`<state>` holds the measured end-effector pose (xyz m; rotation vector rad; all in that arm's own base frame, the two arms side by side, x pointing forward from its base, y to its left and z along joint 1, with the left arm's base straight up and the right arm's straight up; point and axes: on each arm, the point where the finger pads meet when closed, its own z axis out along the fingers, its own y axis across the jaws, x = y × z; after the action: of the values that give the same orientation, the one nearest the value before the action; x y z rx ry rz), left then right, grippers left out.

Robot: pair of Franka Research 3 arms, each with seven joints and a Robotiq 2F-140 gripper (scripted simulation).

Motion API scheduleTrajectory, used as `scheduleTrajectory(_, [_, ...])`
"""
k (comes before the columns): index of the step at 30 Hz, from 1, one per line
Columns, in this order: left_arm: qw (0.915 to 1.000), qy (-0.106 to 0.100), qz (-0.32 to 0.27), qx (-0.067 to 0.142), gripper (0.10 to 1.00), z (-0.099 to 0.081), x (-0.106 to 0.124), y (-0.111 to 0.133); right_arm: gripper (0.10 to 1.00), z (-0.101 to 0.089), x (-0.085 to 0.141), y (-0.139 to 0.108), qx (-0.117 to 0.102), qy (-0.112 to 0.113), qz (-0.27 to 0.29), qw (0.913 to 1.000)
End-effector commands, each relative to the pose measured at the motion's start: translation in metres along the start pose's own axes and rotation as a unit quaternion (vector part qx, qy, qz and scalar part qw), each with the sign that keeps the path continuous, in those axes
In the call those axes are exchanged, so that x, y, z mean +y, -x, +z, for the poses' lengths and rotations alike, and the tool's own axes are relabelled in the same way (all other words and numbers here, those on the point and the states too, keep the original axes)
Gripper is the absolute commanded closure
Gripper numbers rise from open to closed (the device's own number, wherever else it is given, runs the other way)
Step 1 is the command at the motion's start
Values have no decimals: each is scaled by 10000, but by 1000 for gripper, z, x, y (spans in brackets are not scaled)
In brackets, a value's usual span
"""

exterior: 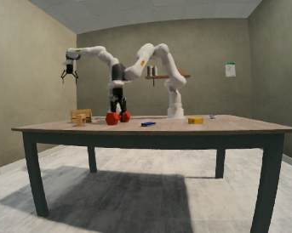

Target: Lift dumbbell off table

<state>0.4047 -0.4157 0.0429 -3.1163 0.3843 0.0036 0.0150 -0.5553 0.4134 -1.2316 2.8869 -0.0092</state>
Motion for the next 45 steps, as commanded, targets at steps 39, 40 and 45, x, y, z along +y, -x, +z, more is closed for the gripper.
scheduleTrajectory(39, [10000,10,23,9,999,-29,1,-1,98,0,2,-1,2,33,-11,10000])
scheduleTrajectory(40, [10000,11,23,9,999,-32,1,-1,98,0,2,-1,2,33,-11,10000])
scheduleTrajectory(45, [10000,11,24,9,999,-46,1,0,98,0,2,-1,2,33,-11,10000])
